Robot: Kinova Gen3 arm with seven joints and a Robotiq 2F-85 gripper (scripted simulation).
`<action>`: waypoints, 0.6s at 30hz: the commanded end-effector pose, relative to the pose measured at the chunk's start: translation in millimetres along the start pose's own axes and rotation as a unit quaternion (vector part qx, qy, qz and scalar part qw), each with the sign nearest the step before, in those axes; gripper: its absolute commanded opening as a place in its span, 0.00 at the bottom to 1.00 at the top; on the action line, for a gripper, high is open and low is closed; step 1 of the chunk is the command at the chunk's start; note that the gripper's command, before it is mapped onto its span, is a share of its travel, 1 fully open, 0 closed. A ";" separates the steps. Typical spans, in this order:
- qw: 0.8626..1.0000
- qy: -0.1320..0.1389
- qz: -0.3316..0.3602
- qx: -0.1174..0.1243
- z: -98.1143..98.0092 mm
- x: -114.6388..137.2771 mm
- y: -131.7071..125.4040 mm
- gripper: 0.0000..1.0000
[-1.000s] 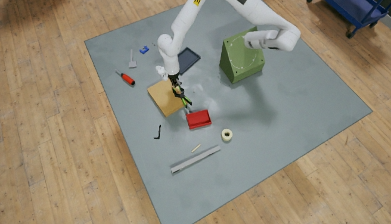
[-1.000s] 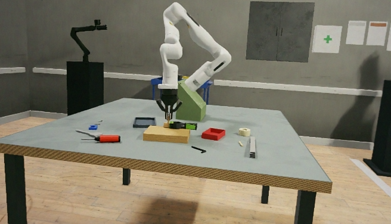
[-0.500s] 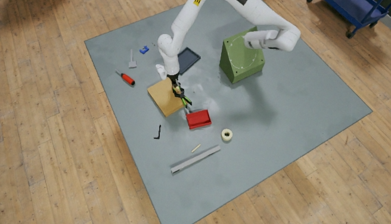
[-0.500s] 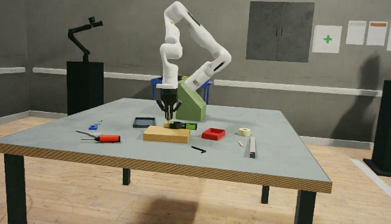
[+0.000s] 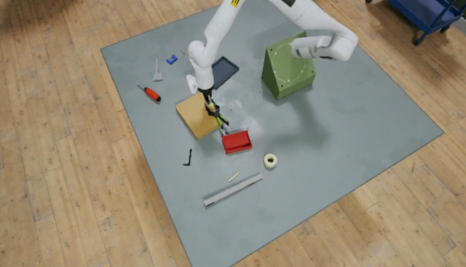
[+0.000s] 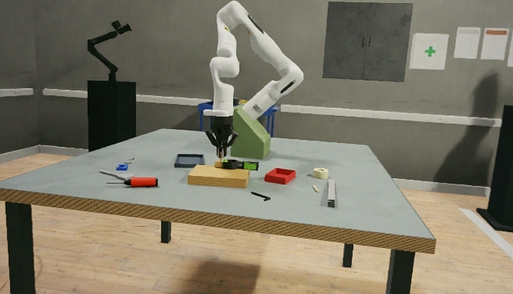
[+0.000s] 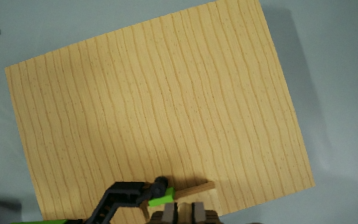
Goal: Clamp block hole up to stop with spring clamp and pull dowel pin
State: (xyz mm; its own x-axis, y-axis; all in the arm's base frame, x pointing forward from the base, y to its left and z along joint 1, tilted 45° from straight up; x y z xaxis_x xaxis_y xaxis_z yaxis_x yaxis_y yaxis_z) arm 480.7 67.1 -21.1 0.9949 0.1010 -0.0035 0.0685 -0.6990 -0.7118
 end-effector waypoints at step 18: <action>0.994 0.001 0.106 -0.001 -1.4 0.6 0.3 0.10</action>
State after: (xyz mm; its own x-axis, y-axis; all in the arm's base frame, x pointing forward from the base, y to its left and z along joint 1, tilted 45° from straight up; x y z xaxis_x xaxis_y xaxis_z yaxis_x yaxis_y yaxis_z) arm 480.7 67.0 -21.0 0.9916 -0.0221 -0.1271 -0.1055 -0.7059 -0.7004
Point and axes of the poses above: the point where the finger pads meet when closed, its own z axis out along the fingers, its own y axis across the jaws, x = y × z, the point moved 7 cm from there along -z, back along the fingers, and after that the axes turned 8 degrees about -z, right-handed, at the moved point
